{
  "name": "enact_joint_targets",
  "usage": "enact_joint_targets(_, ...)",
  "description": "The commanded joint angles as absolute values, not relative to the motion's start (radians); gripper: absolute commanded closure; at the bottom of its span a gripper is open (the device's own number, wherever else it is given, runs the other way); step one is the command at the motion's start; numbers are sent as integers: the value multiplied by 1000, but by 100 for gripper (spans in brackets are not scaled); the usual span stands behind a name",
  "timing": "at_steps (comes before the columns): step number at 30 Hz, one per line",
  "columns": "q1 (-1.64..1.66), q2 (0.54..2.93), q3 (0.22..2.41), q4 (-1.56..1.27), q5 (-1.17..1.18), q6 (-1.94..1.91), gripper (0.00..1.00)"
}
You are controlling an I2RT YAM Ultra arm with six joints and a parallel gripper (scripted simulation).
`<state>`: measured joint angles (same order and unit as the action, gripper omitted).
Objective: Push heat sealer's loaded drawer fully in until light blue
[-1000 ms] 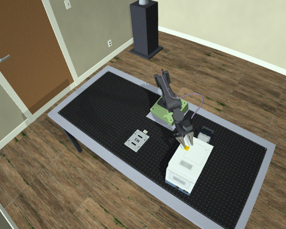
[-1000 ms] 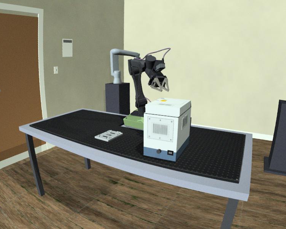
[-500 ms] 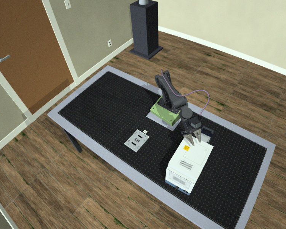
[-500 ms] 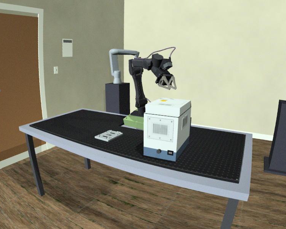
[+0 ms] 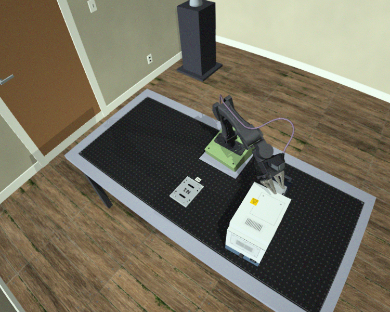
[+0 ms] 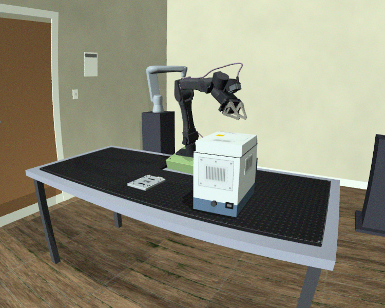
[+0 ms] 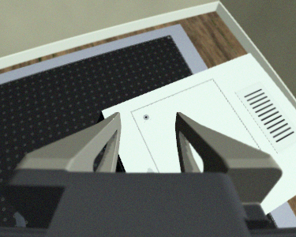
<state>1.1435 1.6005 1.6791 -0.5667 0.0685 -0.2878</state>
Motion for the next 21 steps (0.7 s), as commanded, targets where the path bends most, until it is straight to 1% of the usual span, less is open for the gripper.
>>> enact_joint_targets(1,1194,1587,1663,-555,103,-263,55)
enact_joint_targets(3,1218,1593,1655,-545,124,-252,55)
enact_joint_targets(4,1219,1625,1721,-606,111,-250,55)
enact_joint_targets(8,1196,1690,1830,-756,35,-241,55)
enact_joint_targets(13,1235,1695,1809,-744,48,-232,55)
enact_joint_targets(14,1240,1662,1758,-737,56,-228,55)
enact_joint_targets(20,1281,1646,1662,-637,99,-203,55)
enact_joint_targets(21,1282,1696,1728,-697,73,-202,55)
